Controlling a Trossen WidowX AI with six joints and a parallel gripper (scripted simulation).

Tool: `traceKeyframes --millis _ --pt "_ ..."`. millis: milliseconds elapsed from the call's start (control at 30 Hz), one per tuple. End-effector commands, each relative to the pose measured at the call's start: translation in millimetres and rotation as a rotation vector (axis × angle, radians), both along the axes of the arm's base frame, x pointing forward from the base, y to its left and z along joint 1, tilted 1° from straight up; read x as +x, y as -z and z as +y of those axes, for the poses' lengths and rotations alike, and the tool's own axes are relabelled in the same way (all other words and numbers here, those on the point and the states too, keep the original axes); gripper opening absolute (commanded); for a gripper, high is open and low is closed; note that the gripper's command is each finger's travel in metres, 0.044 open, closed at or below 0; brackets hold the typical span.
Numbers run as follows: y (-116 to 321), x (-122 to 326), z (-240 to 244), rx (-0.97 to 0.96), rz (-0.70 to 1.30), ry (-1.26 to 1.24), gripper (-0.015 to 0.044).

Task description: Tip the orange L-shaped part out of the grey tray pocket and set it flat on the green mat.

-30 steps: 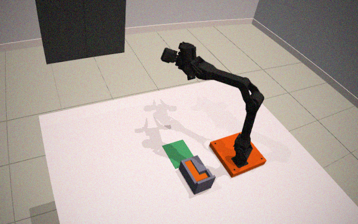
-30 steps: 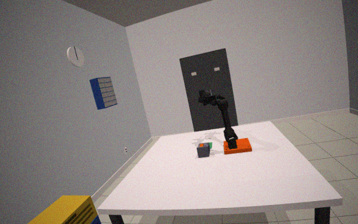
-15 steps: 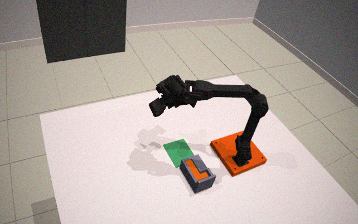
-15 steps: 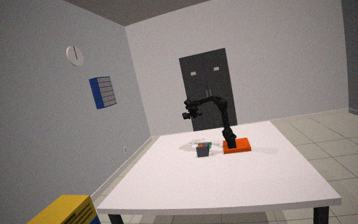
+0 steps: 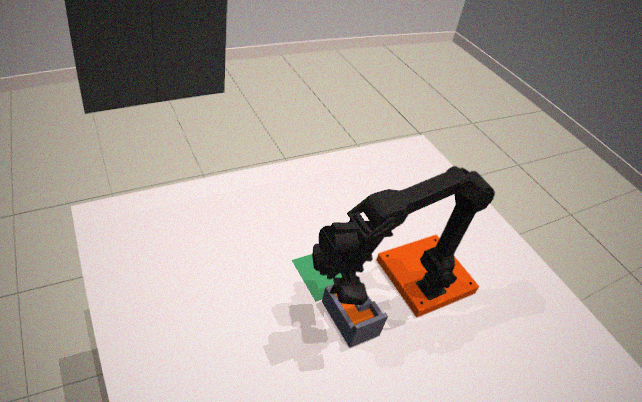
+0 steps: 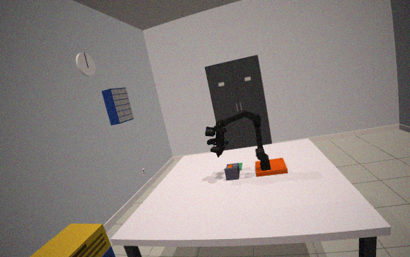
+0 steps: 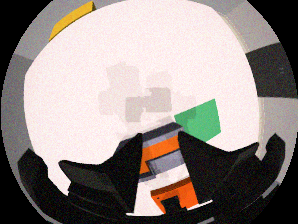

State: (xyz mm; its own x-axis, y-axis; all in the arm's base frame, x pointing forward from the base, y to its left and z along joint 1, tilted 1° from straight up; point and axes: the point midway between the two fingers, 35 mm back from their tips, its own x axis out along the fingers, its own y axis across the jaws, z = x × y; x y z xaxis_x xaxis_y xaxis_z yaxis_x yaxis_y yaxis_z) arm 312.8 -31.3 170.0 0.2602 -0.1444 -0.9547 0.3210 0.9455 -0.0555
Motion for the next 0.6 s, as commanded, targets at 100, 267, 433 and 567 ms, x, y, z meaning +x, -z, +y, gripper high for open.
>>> traceKeyframes --millis 100,267,433,567 --pt "14.5 -65.6 78.6 0.098 0.256 -0.311 0.0180" --pt "14.5 -65.6 78.6 0.098 0.256 -0.311 0.0180" --pt "20.5 -64.6 78.8 0.098 0.256 -0.311 0.0180" --pt "53.3 -61.7 79.1 0.098 0.256 -0.311 0.0180"
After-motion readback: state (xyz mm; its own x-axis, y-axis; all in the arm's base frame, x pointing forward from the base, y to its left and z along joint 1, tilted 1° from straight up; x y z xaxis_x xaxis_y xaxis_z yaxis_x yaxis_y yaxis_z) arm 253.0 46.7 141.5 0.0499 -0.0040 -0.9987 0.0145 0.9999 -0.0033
